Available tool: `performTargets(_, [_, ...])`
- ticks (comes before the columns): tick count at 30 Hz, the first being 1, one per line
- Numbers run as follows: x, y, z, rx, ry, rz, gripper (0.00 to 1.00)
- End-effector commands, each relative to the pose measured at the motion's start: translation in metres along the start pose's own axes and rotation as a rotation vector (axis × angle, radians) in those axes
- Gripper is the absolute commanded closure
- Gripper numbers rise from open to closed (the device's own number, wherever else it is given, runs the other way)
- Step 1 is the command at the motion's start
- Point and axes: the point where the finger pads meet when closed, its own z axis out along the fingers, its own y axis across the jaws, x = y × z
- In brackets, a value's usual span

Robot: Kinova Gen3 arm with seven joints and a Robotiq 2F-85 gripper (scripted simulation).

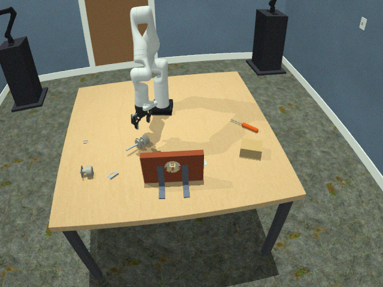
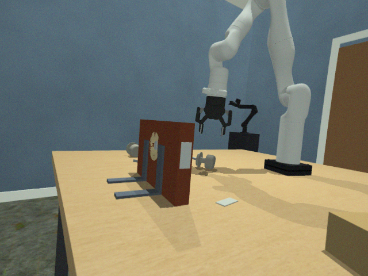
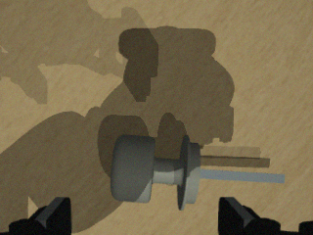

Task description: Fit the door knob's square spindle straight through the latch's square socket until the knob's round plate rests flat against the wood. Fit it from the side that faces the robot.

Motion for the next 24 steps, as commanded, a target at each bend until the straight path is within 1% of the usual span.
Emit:
performTargets(1, [0.0008,0.0,-0.0001,-0.001,-0.002,0.021,0.1])
performTargets(4, [0.0009,0.0,0.0002,-0.002,-0.005,0.058,0.1])
performTargets(6, [0.0009,0.0,0.0002,-0.002,-0.005,0.058,0.1])
performTargets(21, [0.0015,0.0,0.0022,-0.01,-0.028,0.318,0.1])
performTargets(24, [0.0015,0.0,0.0023,-0.01,-0.029,0.333,0.1])
